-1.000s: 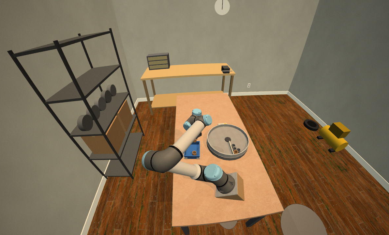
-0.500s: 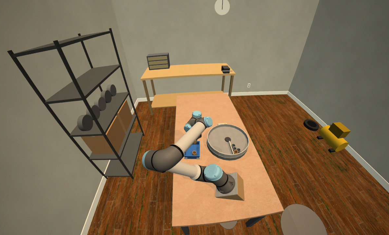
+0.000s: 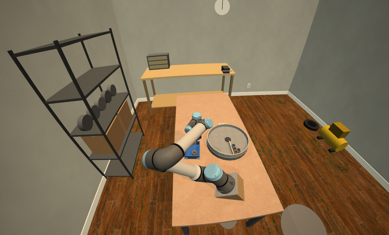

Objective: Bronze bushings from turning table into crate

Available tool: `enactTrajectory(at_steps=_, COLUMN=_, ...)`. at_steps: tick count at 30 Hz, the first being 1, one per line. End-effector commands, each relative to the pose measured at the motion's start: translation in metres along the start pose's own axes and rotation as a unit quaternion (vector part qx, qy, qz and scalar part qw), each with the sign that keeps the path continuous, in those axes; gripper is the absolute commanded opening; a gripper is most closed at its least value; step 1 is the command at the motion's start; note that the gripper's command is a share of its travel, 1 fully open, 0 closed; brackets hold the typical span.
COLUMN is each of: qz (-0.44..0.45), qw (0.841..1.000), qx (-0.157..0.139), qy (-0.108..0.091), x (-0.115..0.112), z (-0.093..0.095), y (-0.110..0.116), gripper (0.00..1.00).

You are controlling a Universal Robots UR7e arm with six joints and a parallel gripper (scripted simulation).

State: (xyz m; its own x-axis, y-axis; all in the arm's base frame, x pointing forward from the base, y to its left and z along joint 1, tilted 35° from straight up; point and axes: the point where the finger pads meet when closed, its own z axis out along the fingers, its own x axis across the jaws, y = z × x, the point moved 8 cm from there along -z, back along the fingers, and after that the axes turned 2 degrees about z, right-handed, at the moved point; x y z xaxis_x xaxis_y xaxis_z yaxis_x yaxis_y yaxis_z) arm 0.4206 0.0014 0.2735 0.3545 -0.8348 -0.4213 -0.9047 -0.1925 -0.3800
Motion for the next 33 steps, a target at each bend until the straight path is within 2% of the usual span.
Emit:
enactTrajectory(at_steps=1, qz=0.001, qw=1.0, qx=0.0, qy=0.0, x=0.0, z=0.016, y=-0.001, gripper=0.0)
enactTrajectory(at_steps=12, qz=0.001, qw=1.0, qx=0.0, qy=0.0, x=0.0, z=0.016, y=-0.001, gripper=0.0)
enactTrajectory(at_steps=17, qz=0.001, qw=1.0, qx=0.0, qy=-0.001, x=0.0, z=0.024, y=-0.001, gripper=0.0)
enactTrajectory(at_steps=29, qz=0.001, qw=1.0, qx=0.0, qy=-0.001, x=0.0, z=0.024, y=-0.001, gripper=0.0)
enactTrajectory(at_steps=33, qz=0.001, qw=1.0, qx=0.0, qy=-0.001, x=0.0, z=0.031, y=-0.001, gripper=0.0)
